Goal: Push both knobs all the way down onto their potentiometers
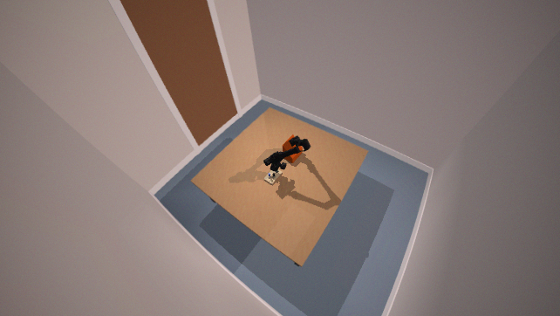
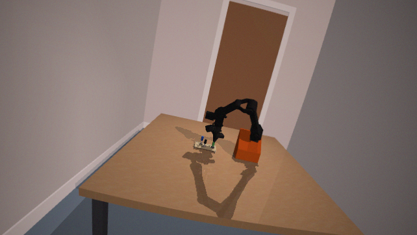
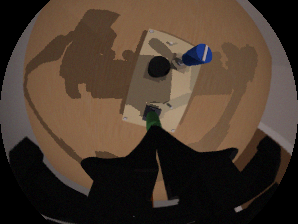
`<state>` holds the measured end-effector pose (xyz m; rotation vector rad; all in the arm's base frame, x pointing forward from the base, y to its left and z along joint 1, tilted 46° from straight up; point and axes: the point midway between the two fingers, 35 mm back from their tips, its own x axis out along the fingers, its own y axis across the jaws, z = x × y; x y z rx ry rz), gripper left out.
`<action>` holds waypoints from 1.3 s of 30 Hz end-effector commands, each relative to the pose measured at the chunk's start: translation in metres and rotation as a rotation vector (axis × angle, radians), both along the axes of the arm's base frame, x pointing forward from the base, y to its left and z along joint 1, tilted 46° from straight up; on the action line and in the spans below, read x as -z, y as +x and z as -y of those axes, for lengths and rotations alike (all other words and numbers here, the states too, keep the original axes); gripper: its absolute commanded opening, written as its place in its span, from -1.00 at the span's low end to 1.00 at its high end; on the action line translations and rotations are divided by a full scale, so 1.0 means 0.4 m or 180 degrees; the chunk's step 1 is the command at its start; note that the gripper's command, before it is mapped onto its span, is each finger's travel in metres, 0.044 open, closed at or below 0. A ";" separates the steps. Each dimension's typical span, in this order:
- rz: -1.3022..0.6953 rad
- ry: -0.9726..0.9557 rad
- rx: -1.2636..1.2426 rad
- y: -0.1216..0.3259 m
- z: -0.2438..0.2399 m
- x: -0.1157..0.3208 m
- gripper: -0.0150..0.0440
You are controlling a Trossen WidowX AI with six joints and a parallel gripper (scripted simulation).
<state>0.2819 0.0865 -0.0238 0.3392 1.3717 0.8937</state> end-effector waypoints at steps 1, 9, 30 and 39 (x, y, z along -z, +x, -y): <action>0.0010 0.0008 -0.0012 0.002 -0.004 0.000 -0.49; 0.0010 0.0006 -0.0012 0.004 0.017 -0.020 -0.49; 0.0592 -0.0044 -0.0221 0.065 0.074 -0.051 -0.49; 0.1259 -0.0012 -0.0945 0.097 0.082 -0.059 -0.49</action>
